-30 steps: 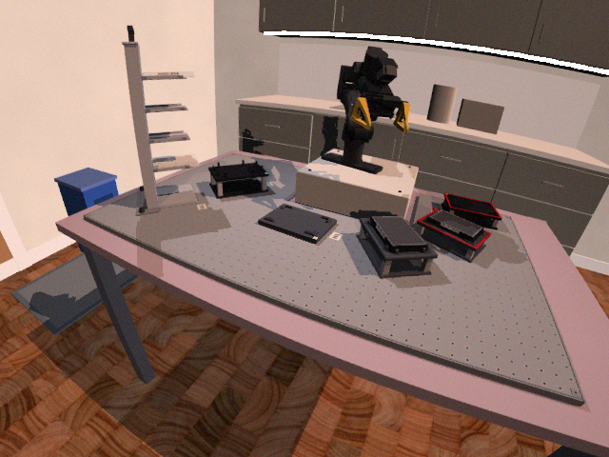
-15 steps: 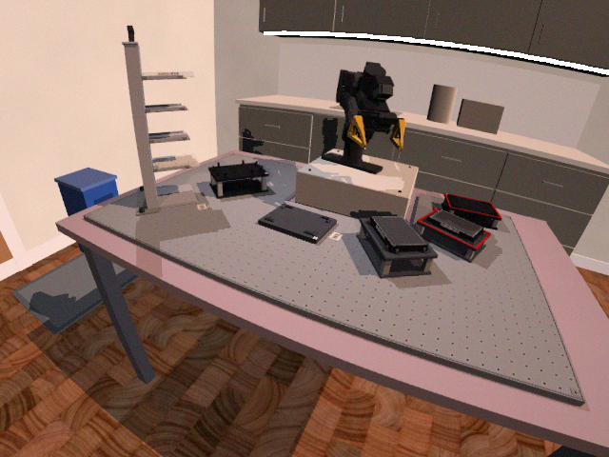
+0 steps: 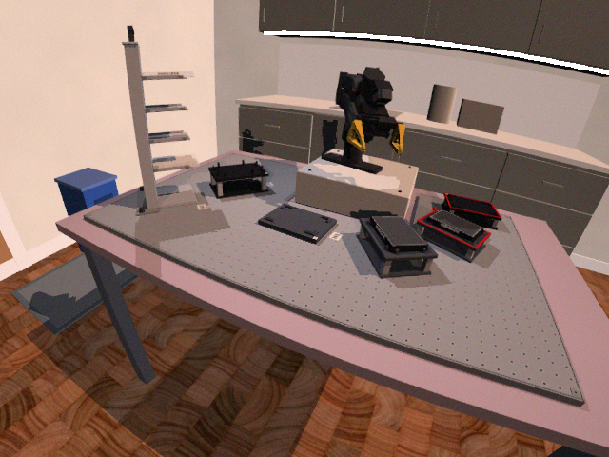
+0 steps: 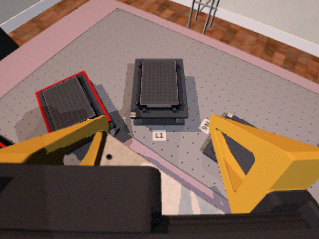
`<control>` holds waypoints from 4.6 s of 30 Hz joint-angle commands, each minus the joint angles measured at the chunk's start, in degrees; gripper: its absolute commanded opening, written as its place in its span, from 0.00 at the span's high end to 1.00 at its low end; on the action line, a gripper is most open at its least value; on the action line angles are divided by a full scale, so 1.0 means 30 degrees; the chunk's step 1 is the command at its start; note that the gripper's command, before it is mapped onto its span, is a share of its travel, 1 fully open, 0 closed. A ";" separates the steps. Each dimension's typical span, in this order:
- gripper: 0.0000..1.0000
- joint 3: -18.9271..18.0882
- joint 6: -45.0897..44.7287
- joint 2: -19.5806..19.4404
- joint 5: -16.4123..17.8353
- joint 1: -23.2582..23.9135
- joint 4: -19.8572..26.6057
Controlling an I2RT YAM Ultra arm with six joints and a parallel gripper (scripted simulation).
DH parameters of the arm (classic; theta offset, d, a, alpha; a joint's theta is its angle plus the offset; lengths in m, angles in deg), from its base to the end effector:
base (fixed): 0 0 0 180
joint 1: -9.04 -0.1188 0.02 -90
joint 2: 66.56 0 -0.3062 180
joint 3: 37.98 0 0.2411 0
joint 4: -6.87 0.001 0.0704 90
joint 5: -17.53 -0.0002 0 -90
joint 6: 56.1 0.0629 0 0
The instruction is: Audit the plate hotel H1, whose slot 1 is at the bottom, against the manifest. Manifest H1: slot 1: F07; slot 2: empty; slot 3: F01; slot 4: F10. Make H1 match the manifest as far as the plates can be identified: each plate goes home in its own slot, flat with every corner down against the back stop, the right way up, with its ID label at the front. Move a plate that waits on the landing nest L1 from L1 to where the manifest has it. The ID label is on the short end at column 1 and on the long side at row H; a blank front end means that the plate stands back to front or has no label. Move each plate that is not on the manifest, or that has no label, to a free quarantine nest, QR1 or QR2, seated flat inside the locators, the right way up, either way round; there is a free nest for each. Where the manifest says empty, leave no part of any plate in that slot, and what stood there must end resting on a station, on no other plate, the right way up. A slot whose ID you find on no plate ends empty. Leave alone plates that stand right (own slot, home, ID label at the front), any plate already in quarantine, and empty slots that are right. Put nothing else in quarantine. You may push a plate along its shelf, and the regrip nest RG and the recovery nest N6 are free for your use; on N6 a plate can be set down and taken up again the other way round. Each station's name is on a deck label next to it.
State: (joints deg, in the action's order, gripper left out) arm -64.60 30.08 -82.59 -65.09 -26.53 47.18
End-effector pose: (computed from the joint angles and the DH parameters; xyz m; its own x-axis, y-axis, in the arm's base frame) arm 0.0581 0.0527 0.1817 -0.3579 -0.3372 -0.8708 -0.6930 0.7209 0.0057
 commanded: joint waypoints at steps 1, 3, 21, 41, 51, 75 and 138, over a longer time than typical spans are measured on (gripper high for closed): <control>0.00 -0.0111 0.0044 -0.0003 0.0000 -0.0006 -0.0096; 0.00 -0.0111 0.0044 -0.0003 0.0000 -0.0006 -0.0096; 0.00 0.0522 0.0056 0.0220 -0.0020 -0.0029 -0.0509; 0.00 0.2670 0.0092 0.0820 -0.0084 -0.0102 -0.2062; 0.00 0.3159 0.0047 0.0858 -0.0085 -0.0108 -0.2302; 0.00 0.3159 0.0047 0.0858 -0.0085 -0.0108 -0.2302; 0.00 0.1032 0.0076 0.0363 -0.0056 -0.0070 -0.0878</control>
State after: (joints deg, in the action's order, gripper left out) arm -60.45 30.24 -81.39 -65.36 -26.79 42.89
